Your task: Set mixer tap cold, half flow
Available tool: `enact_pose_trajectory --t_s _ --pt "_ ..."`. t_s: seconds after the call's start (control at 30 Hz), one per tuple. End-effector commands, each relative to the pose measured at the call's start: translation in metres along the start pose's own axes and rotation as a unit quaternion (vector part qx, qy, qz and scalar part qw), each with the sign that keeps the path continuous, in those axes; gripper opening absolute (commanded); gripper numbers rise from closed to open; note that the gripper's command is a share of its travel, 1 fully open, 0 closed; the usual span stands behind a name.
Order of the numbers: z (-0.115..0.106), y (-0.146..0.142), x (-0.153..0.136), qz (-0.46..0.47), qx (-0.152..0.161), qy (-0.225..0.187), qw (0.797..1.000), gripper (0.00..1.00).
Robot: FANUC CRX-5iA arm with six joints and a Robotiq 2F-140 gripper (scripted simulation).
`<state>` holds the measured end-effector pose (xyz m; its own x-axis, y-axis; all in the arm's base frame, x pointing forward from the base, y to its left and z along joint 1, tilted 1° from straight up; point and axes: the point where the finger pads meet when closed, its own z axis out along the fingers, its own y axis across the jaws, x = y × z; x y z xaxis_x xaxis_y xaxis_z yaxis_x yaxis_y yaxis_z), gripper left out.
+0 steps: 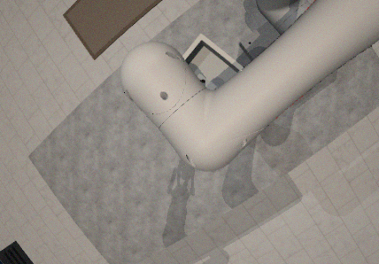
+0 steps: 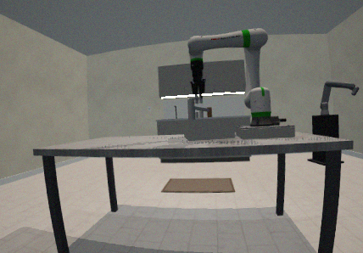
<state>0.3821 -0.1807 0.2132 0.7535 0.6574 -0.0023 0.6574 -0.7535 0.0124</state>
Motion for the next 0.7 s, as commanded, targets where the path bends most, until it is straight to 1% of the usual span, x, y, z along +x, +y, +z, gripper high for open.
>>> enact_pose_trajectory --t_s 0.0,0.1,0.67 --pt "-0.0002 0.0025 0.0002 -0.015 0.000 0.000 1.000 0.00" --pt "-0.0002 0.0083 0.0006 -0.051 0.000 0.000 0.999 0.00" --pt "-0.0002 0.0093 0.0007 -0.057 0.000 0.000 0.998 0.00"
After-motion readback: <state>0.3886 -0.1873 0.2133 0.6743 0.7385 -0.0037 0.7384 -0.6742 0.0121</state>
